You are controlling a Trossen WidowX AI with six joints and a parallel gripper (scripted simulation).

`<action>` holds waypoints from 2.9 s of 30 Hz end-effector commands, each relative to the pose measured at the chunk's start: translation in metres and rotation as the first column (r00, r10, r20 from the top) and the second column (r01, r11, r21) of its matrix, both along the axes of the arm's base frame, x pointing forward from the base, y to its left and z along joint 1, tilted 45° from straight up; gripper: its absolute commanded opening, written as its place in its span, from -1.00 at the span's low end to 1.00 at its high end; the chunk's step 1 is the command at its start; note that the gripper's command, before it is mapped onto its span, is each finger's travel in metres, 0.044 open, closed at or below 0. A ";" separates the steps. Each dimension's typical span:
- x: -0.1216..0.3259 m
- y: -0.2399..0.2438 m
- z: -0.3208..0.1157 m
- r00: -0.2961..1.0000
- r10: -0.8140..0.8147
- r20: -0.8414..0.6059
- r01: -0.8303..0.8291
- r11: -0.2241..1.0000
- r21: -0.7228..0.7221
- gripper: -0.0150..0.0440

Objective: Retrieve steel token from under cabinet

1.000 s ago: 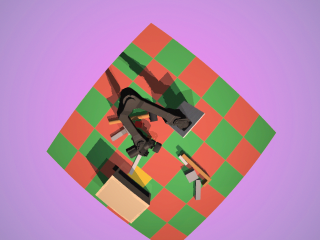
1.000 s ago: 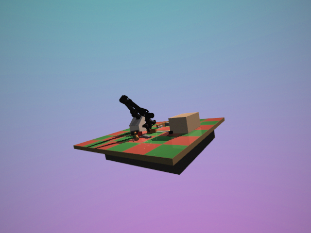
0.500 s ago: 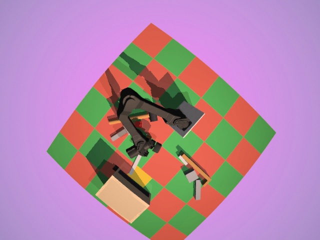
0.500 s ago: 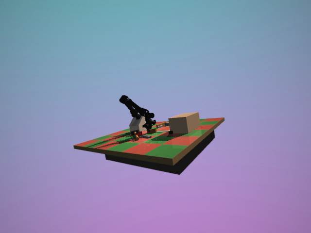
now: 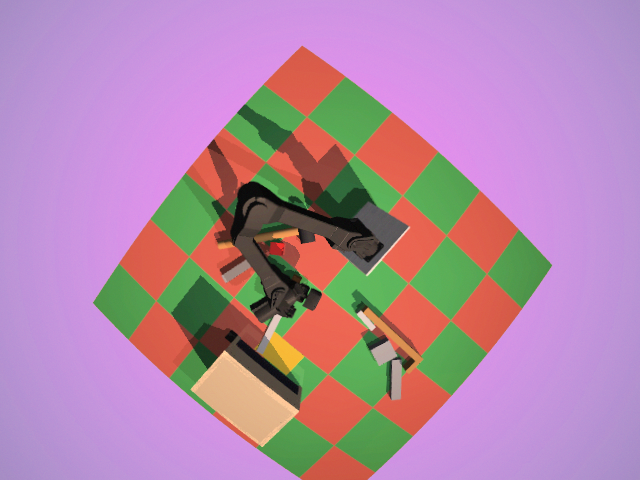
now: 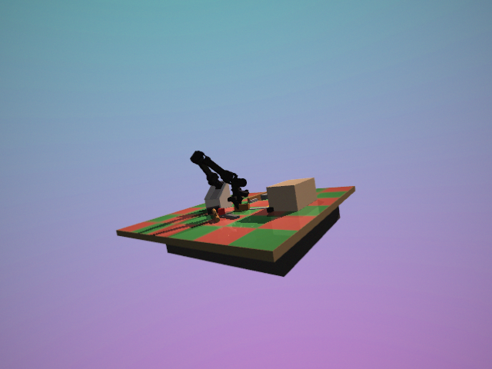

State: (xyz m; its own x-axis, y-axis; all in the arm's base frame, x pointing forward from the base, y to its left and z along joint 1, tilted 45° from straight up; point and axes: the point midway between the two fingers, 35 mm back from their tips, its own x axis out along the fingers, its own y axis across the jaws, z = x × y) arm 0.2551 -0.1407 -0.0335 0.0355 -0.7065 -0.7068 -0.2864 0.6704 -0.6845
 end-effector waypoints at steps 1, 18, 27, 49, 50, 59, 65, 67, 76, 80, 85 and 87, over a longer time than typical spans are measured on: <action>0.009 0.001 0.000 1.000 -0.001 0.011 0.001 1.000 0.000 -0.49; 0.028 0.006 -0.004 1.000 -0.001 0.012 0.001 1.000 0.001 -0.49; 0.038 0.009 -0.006 1.000 -0.001 0.013 0.001 1.000 0.001 -0.49; 0.061 0.015 -0.010 1.000 -0.001 0.015 0.001 1.000 0.001 -0.49; 0.062 0.015 -0.011 1.000 -0.001 0.015 0.001 1.000 0.001 -0.49; 0.071 0.017 -0.012 1.000 -0.001 0.015 0.001 1.000 0.001 -0.49; 0.078 0.019 -0.013 1.000 -0.001 0.016 0.001 1.000 0.001 -0.49; 0.080 0.019 -0.014 1.000 -0.001 0.016 0.001 1.000 0.001 -0.49; 0.089 0.021 -0.015 1.000 -0.001 0.017 0.001 1.000 0.002 -0.49; 0.092 0.022 -0.016 1.000 -0.001 0.017 0.001 1.000 0.002 -0.49; 0.097 0.023 -0.016 1.000 -0.001 0.017 0.001 1.000 0.002 -0.49; 0.099 0.024 -0.017 1.000 -0.001 0.017 0.001 1.000 0.002 -0.49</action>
